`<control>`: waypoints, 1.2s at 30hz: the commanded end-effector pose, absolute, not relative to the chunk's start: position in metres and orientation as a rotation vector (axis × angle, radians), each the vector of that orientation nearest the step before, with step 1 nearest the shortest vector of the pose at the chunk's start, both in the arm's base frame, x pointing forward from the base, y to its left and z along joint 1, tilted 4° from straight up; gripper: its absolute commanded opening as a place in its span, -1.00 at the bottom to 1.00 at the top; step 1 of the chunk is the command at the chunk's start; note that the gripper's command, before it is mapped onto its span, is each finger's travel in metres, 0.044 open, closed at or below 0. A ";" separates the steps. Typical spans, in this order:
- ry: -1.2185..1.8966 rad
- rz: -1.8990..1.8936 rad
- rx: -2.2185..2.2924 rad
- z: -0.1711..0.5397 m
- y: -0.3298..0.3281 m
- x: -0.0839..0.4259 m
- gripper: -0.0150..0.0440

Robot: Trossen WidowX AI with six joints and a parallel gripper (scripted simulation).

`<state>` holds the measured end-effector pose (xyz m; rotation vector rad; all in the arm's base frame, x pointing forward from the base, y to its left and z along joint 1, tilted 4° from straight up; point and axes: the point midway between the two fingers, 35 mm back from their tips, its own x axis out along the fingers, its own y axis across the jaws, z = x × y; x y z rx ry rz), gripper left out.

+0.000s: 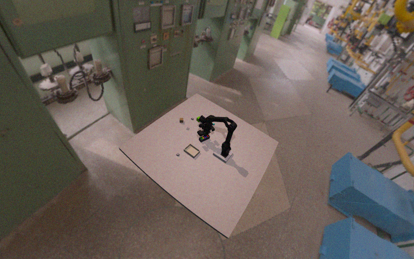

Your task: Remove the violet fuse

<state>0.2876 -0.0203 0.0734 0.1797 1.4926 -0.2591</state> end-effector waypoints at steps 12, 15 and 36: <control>1.501 -0.264 0.177 0.064 -0.021 0.285 -0.25; 1.501 -0.264 0.177 0.064 -0.021 0.285 -0.25; 1.501 -0.264 0.177 0.054 -0.022 0.286 -0.25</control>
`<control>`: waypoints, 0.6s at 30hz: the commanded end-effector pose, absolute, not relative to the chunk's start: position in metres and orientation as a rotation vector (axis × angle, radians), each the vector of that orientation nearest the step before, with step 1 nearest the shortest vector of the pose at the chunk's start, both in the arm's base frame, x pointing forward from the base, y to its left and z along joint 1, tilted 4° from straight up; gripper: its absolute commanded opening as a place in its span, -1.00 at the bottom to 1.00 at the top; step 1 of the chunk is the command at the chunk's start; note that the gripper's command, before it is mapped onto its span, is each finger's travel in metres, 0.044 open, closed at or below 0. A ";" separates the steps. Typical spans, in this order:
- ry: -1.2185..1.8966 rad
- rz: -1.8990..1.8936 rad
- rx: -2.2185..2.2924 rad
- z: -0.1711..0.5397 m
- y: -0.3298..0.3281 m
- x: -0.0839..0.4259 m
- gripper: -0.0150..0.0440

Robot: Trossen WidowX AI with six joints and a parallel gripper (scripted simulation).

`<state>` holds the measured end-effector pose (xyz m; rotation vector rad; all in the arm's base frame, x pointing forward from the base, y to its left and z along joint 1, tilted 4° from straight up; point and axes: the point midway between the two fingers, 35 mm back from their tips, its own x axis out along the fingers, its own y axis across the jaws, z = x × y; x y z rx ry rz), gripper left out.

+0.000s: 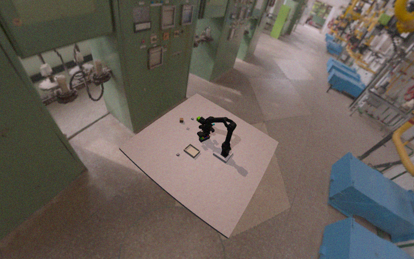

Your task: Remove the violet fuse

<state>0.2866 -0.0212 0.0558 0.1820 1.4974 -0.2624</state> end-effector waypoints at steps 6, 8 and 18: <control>1.500 -0.263 0.182 0.055 -0.021 0.286 -0.32; 1.500 -0.263 0.182 0.055 -0.021 0.286 -0.36; 1.500 -0.263 0.182 0.055 -0.021 0.286 -0.49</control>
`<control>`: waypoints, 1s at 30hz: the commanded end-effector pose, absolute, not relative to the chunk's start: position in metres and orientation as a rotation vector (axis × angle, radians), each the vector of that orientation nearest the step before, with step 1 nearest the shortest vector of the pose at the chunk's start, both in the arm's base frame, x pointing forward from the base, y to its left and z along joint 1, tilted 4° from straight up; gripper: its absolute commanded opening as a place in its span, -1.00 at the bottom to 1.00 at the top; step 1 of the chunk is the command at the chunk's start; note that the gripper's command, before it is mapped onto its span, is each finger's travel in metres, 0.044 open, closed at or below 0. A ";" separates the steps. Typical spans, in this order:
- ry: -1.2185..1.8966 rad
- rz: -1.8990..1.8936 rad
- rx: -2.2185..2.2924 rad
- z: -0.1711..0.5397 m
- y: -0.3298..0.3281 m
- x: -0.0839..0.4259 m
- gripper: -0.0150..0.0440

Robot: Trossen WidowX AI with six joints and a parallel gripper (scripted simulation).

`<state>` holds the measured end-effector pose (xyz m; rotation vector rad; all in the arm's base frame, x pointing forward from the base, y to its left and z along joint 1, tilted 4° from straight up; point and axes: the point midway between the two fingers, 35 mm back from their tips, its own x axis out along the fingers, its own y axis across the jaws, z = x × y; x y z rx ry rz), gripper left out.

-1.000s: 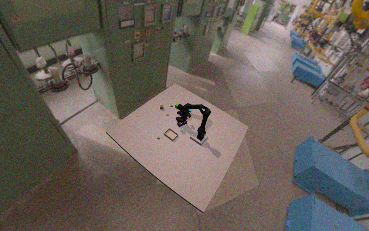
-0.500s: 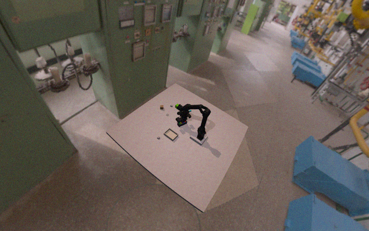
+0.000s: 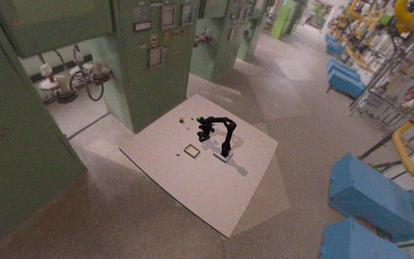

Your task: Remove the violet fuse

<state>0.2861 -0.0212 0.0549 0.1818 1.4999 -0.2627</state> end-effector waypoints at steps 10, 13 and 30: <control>1.500 -0.263 0.181 0.060 -0.021 0.286 -0.49; 1.500 -0.263 0.181 0.062 -0.021 0.286 -0.49; 1.500 -0.263 0.180 0.070 -0.020 0.286 -0.49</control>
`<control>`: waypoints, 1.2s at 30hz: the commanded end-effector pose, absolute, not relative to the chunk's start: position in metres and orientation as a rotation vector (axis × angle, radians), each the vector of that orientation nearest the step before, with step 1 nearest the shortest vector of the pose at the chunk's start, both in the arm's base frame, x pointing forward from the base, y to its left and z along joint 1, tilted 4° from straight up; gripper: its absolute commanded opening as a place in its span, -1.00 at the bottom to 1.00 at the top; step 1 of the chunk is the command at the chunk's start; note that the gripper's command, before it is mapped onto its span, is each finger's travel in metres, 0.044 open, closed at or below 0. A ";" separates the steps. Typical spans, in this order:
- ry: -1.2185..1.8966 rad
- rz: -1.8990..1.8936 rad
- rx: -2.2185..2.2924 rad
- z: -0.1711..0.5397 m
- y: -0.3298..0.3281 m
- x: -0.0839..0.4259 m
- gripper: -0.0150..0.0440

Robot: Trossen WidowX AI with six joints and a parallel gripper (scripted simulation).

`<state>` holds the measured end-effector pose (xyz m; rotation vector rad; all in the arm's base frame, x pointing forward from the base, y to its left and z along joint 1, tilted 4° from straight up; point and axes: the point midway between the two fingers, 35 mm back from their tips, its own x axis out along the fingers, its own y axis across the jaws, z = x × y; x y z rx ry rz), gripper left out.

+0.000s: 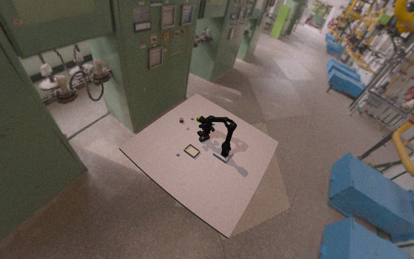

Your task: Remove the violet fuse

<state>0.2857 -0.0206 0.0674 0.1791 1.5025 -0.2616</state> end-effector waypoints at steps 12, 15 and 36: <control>1.500 -0.263 0.180 0.076 -0.020 0.286 -0.49; 1.500 -0.263 0.179 0.077 -0.020 0.286 -0.49; 1.501 -0.264 0.178 0.087 -0.019 0.285 -0.49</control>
